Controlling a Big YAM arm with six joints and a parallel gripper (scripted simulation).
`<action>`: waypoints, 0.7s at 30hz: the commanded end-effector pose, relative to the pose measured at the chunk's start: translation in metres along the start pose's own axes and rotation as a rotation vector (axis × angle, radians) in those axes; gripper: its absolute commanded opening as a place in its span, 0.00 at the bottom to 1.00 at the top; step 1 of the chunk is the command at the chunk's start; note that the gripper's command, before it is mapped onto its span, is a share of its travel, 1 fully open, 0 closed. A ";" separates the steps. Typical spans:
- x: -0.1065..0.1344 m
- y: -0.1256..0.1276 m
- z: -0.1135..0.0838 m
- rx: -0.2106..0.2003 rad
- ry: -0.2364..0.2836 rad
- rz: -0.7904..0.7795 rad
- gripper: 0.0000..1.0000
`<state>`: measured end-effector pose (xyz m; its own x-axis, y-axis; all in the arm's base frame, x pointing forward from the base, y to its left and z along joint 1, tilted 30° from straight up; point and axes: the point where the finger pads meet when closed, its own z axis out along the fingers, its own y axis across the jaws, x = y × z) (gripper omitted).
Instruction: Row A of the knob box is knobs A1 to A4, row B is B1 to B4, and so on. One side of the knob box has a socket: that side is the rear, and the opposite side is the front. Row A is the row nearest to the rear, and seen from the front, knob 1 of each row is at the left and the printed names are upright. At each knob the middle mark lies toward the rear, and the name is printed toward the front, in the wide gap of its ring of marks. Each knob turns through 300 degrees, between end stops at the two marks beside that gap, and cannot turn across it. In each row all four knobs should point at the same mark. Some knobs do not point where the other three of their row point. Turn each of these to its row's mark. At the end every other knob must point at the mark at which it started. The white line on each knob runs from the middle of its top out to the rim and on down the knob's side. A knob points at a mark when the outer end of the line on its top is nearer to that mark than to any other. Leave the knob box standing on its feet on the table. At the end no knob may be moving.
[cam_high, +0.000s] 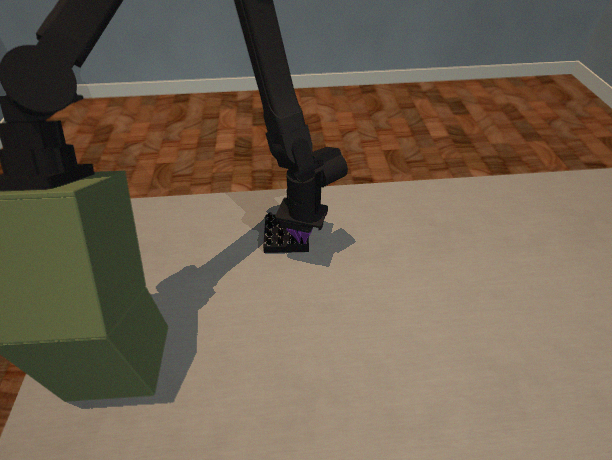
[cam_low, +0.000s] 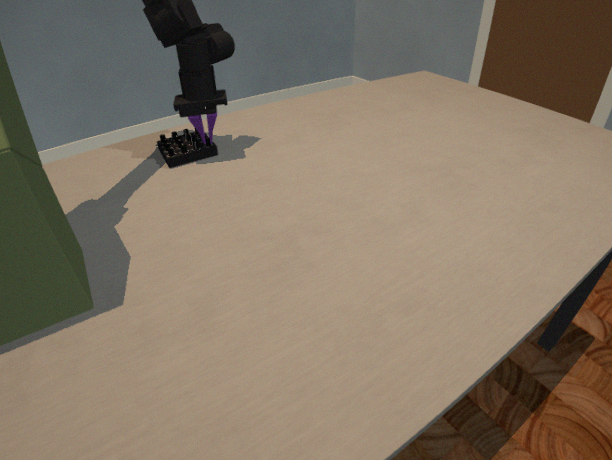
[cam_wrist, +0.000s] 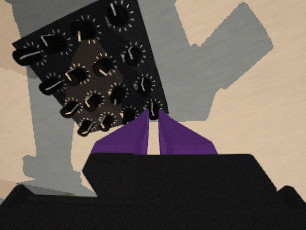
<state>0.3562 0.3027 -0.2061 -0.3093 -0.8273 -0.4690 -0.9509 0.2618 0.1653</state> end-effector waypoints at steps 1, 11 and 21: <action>-0.008 -0.002 -0.003 0.006 -0.017 -0.026 0.08; -0.008 -0.002 -0.003 0.007 -0.017 -0.023 0.18; -0.008 -0.002 -0.003 0.007 -0.017 -0.023 0.18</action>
<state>0.3560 0.3028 -0.2060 -0.3074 -0.8276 -0.4697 -0.9515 0.2597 0.1651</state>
